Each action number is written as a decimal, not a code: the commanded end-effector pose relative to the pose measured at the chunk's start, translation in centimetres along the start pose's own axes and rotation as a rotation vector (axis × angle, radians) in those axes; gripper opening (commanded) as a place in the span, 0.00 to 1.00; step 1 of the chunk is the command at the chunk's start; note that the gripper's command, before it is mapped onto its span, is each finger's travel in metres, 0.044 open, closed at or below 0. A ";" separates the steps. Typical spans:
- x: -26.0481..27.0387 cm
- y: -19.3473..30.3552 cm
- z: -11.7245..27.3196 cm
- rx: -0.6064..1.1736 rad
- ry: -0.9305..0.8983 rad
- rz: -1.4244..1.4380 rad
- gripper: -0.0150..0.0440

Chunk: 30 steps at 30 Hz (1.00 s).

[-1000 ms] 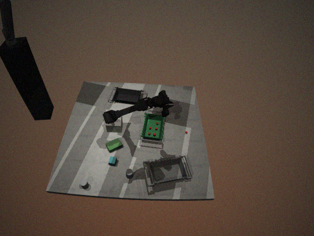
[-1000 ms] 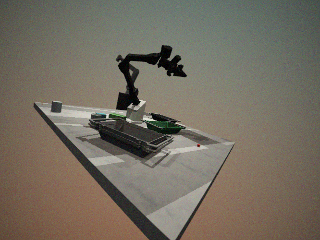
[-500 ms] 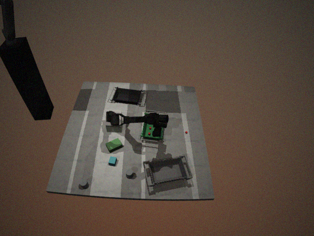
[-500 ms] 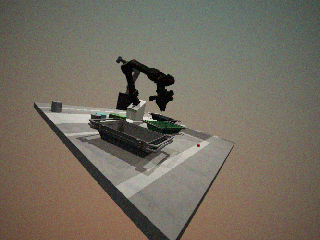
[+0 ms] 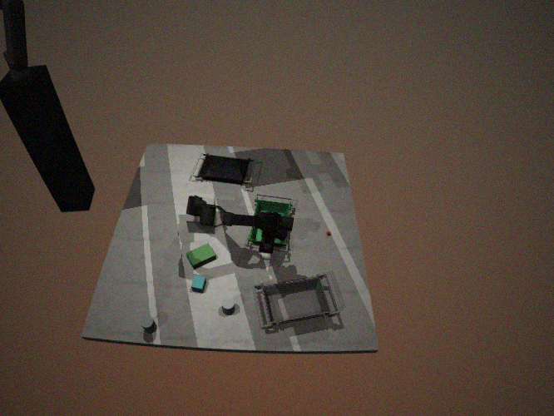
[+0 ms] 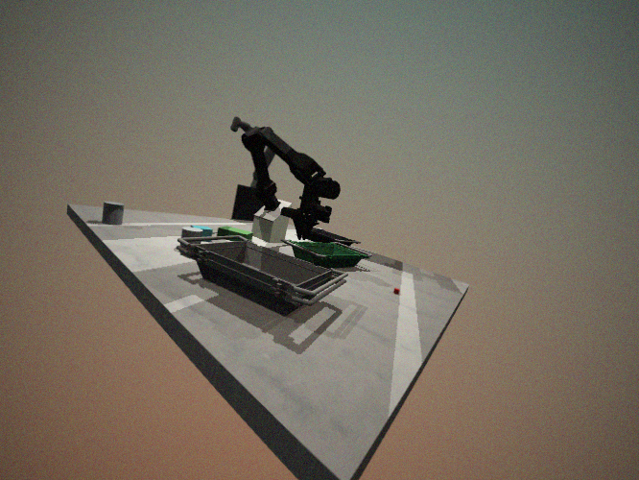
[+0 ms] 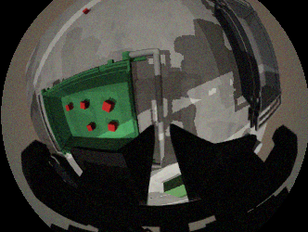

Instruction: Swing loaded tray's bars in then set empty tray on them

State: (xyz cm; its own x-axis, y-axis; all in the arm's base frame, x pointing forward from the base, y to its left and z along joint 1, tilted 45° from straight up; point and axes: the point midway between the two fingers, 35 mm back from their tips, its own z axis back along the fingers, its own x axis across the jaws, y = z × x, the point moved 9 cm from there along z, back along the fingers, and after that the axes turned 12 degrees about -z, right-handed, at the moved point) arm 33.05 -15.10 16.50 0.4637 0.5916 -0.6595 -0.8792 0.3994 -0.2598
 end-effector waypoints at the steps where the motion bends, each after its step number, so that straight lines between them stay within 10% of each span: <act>1: 0.0 0.2 -2.0 0.018 0.008 0.008 0.40; 30: 3.9 1.2 -1.8 0.018 0.008 0.008 0.40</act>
State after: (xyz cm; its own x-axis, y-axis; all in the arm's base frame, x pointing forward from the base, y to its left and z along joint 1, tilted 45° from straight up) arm 33.20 -14.38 13.55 0.4626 0.5682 -0.6805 -0.8770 0.4056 -0.2575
